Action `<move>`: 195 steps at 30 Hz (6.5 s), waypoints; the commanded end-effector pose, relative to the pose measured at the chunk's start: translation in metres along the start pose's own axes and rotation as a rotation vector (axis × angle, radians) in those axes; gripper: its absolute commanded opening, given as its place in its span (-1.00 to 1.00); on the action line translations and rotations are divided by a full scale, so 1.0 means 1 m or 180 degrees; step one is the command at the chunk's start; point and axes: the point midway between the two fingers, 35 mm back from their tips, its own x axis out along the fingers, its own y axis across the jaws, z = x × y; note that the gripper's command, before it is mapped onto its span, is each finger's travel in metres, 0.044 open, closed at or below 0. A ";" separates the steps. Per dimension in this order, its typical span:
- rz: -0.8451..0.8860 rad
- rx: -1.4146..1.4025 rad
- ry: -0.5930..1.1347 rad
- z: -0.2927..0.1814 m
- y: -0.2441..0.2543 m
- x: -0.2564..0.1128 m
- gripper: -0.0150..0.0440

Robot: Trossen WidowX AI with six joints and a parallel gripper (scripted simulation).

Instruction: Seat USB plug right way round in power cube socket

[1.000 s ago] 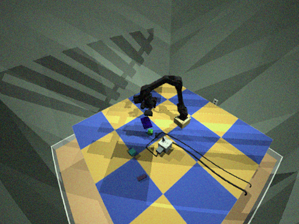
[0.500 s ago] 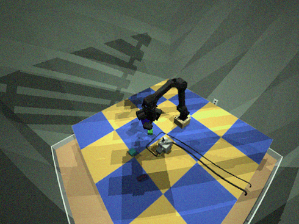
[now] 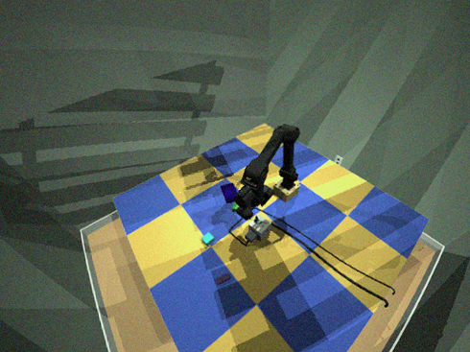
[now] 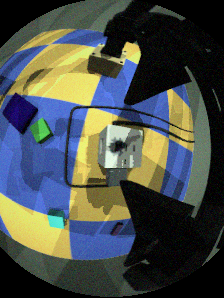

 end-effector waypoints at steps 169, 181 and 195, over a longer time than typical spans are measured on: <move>0.0048 -0.3298 -0.0016 -0.007 0.002 -0.002 -0.49; 0.0046 -0.4298 -0.0025 -0.007 0.002 -0.002 -0.49; 0.0043 -0.5465 -0.0034 -0.007 0.002 -0.002 -0.49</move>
